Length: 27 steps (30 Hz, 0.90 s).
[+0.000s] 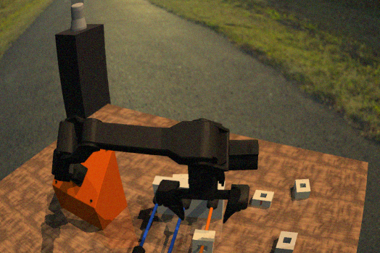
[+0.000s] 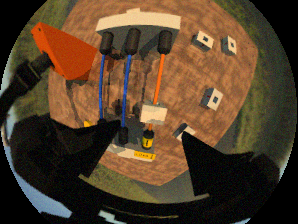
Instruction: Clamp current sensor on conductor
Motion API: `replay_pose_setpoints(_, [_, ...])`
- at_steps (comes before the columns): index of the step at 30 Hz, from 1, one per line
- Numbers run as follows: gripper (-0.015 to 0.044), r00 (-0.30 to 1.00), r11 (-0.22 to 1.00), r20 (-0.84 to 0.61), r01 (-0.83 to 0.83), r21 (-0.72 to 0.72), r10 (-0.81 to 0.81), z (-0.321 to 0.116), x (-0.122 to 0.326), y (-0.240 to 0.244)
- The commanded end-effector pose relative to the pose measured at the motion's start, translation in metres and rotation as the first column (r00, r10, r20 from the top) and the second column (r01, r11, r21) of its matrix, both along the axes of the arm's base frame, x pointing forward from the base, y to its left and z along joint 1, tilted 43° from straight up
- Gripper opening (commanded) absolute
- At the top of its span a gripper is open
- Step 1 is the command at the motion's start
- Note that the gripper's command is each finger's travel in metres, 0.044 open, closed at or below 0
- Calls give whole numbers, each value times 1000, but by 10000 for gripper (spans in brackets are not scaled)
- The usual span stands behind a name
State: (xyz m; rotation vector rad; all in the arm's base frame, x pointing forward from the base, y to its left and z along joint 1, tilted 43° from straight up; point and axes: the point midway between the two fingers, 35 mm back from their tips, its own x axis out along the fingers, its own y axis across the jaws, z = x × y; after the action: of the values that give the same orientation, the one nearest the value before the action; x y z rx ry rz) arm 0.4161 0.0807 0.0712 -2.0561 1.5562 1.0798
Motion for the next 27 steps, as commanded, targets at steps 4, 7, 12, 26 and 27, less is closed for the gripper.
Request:
replay_pose_setpoints(4, [440,1000,1000,2,3,3,-3,0,0,1])
replay_pose_setpoints(7, [440,1000,1000,2,3,3,-3,0,0,1])
replay_pose_setpoints(12, [440,1000,1000,2,3,3,-3,0,0,1])
replay_pose_setpoints(26, [440,948,876,74,253,411,-309,29,-10,-56])
replay_pose_setpoints(27, [440,930,832,83,277,482,-358,36,-12,-64])
